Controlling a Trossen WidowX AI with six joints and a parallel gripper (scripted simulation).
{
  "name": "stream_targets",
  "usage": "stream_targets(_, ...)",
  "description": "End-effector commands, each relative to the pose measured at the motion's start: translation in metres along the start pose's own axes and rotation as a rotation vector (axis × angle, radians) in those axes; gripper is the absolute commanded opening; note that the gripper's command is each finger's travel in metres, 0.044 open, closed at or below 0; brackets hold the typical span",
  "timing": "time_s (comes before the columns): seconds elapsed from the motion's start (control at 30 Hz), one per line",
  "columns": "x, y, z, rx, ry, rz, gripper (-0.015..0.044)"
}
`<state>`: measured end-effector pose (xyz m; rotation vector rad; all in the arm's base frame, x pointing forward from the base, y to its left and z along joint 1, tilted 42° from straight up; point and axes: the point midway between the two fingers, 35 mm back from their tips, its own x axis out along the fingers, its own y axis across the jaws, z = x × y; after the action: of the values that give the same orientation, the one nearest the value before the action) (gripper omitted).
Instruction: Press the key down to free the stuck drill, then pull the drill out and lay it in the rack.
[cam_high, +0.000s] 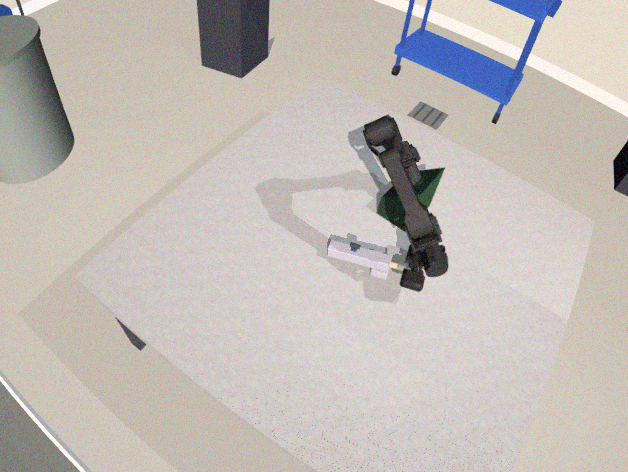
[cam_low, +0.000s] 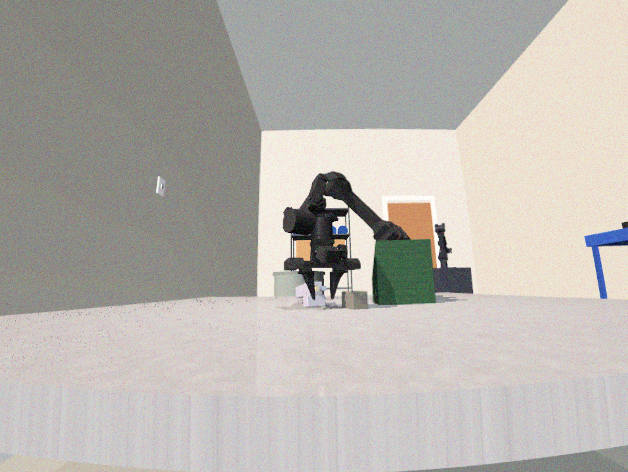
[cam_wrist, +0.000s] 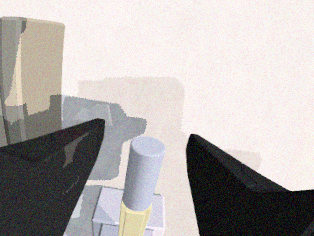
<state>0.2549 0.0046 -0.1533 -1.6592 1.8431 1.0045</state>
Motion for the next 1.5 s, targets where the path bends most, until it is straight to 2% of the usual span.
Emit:
stream_targets(0.0, 0.0, 0.0, -0.001, -0.002, 0.001, -0.001, 0.0315)
stream_targets(0.17, 0.002, -0.001, -0.004, 0.001, -0.001, -0.002, 0.044)
stream_targets(1.4, 0.008, 0.0, -0.017, 0.001, 0.001, -0.001, 0.044)
stream_targets(1.47, 0.006, -0.002, -0.016, 0.008, -0.005, -0.004, 0.0387)
